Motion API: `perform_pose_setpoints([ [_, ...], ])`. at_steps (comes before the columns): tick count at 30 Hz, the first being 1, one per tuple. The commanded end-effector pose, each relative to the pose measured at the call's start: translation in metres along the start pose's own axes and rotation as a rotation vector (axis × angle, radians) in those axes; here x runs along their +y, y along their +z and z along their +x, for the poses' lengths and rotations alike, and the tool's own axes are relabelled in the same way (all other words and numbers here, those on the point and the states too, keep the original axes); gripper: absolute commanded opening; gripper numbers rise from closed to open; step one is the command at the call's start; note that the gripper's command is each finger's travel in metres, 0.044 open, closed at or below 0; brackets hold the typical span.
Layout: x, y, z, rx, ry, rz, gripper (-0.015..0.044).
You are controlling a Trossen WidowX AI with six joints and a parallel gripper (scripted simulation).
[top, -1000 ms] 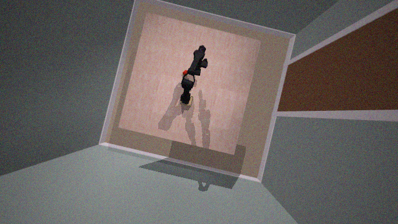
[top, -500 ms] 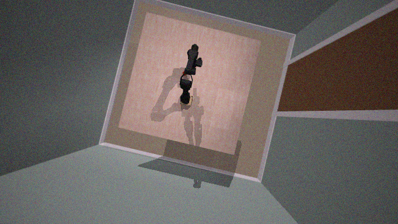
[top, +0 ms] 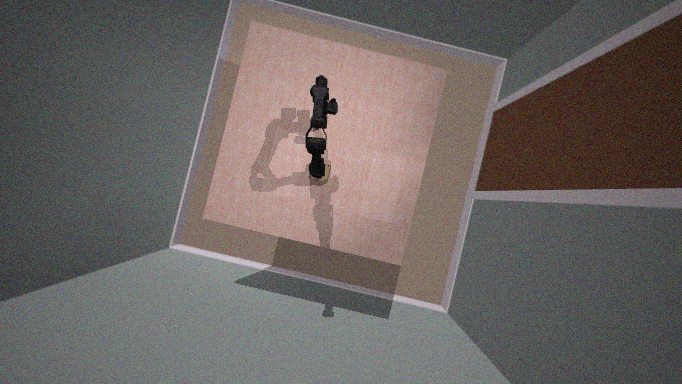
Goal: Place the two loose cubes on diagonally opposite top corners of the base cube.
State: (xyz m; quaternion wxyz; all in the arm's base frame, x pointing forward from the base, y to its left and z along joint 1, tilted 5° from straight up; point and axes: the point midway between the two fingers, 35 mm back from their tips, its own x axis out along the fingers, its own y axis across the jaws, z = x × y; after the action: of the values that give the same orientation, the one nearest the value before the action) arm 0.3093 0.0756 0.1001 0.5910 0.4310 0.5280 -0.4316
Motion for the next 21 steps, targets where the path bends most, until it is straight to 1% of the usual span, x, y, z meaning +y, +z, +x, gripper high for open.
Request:
perform_pose_setpoints([
  [1,-0.002,-0.011,0.001,-0.003,0.002,-0.009,0.0105],
  [21,-0.019,-0.068,0.004,-0.002,0.002,-0.062,0.0105],
])
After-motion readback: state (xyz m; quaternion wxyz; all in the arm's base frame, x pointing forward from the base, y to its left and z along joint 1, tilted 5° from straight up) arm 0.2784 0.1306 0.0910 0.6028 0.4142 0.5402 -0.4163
